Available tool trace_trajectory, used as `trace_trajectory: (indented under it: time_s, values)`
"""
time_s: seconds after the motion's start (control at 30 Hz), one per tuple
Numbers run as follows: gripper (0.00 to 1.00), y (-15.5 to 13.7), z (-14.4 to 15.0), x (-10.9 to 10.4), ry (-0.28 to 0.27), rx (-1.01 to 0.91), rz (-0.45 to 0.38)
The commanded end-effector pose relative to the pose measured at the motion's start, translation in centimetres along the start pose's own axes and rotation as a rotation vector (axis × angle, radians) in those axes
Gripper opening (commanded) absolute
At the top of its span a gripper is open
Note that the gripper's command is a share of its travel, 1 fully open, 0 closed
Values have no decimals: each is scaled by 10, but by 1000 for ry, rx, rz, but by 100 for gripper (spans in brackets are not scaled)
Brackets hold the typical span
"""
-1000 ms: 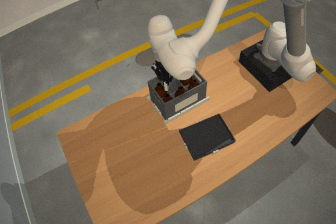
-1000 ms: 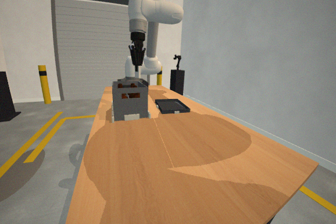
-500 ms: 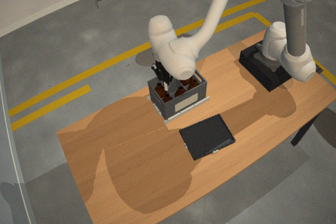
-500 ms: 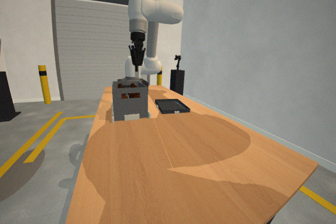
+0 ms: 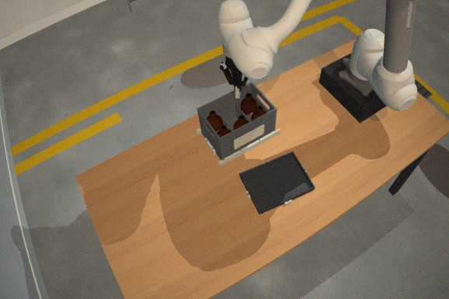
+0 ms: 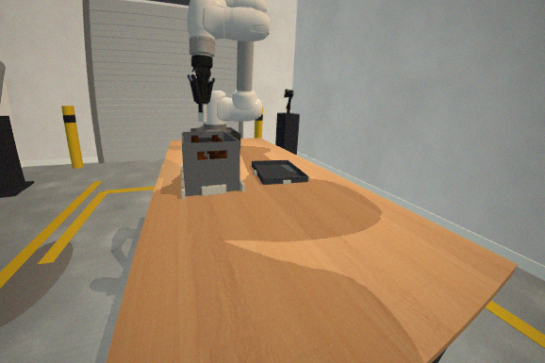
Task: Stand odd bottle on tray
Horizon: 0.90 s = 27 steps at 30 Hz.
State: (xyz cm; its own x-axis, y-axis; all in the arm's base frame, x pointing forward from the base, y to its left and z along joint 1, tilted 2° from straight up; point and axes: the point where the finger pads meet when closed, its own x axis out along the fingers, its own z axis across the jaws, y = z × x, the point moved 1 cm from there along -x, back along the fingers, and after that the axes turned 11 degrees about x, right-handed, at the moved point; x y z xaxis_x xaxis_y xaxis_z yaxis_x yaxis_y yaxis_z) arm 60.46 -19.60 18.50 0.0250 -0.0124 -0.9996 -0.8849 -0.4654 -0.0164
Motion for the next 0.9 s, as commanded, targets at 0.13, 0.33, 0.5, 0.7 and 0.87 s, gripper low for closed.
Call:
trace_trajectory:
  time_s: [0.13,0.33,0.5,0.7,0.87]
  values:
    - [0,70,14,3,2,-6,-3]
    - [0,72,15,3,2,-6,-3]
    - [38,72,15,3,2,-6,-3]
    - [38,72,15,3,2,-6,-3]
    - [38,72,15,3,2,-6,-3]
